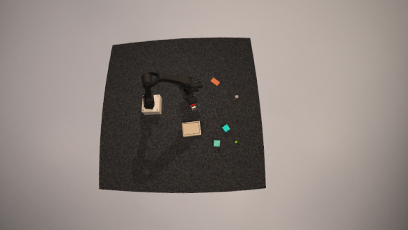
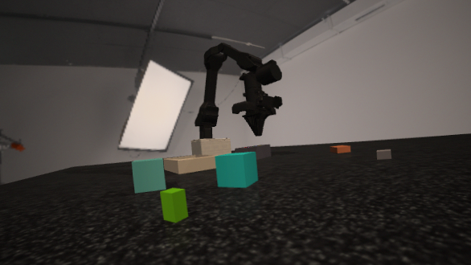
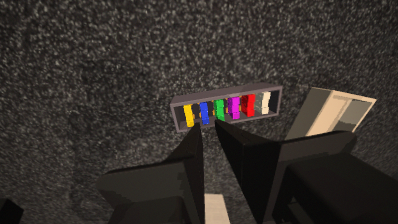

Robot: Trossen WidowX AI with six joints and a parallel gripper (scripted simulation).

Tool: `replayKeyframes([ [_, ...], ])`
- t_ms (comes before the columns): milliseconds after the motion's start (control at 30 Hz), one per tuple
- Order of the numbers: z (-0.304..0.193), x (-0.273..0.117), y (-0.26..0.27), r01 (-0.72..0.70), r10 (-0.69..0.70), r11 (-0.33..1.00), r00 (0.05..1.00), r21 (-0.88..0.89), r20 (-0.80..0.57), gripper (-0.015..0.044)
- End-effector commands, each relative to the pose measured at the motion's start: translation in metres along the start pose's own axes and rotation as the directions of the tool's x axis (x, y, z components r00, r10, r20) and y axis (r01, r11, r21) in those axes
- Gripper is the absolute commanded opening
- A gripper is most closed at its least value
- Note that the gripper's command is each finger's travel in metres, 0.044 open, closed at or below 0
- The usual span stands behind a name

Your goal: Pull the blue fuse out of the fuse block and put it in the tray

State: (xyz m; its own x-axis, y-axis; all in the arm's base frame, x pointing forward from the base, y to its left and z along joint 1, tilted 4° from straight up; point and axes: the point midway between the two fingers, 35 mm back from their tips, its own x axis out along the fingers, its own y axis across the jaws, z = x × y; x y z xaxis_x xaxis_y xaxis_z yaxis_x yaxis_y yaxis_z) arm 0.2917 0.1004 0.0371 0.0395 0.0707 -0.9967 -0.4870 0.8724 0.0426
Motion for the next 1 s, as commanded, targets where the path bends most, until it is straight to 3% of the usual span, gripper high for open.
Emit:
replayKeyframes([
  [0, -0.002, 0.006, 0.001, -0.006, 0.006, 1.000, 1.000, -0.004, -0.010, 0.0074],
  [967, -0.002, 0.027, -0.002, -0.006, 0.006, 1.000, 1.000, -0.004, -0.011, 0.0074],
])
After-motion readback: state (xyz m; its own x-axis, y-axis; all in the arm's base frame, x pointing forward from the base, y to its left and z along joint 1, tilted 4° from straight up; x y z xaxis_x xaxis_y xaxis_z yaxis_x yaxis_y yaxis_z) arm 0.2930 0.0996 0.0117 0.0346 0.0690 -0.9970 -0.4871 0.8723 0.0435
